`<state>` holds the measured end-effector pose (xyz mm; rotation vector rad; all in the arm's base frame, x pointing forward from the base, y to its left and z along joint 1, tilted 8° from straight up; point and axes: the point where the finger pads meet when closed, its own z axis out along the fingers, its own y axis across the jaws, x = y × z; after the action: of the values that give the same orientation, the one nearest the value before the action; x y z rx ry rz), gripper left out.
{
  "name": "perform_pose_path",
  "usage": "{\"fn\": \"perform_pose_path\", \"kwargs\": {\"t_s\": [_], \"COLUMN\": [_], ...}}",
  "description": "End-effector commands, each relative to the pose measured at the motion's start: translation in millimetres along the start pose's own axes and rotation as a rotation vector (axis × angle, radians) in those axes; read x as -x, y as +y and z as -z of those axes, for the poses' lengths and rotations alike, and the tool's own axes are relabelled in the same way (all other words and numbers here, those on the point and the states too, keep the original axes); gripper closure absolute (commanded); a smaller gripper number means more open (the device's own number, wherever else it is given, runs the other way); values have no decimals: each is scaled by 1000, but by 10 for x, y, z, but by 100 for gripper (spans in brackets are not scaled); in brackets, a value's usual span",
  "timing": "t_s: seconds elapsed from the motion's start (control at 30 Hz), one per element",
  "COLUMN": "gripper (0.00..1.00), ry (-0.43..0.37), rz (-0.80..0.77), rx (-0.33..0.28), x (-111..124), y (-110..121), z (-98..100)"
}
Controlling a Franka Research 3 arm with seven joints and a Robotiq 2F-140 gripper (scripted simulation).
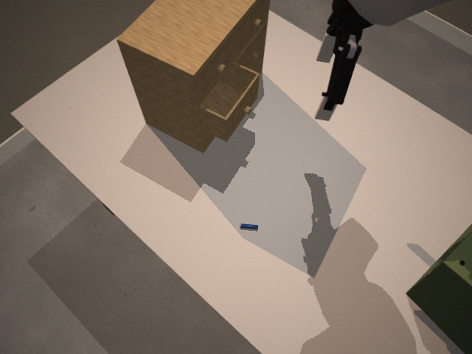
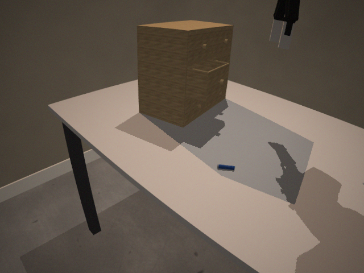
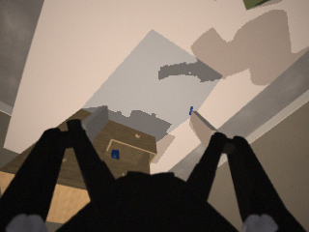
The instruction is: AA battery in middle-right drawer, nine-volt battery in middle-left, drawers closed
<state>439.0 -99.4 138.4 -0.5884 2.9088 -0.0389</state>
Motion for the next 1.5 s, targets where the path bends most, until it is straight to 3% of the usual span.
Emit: {"fn": "perform_pose_path", "kwargs": {"t_s": [0.0,0.2,1.47], "gripper": [0,0,0], "ry": [38,56,56], "rz": [-275,-398,-382], "rx": [-32,-47,-47], "x": [-23,-23,-29], "y": [-14,-14,-20], "z": [5,5,0]}}
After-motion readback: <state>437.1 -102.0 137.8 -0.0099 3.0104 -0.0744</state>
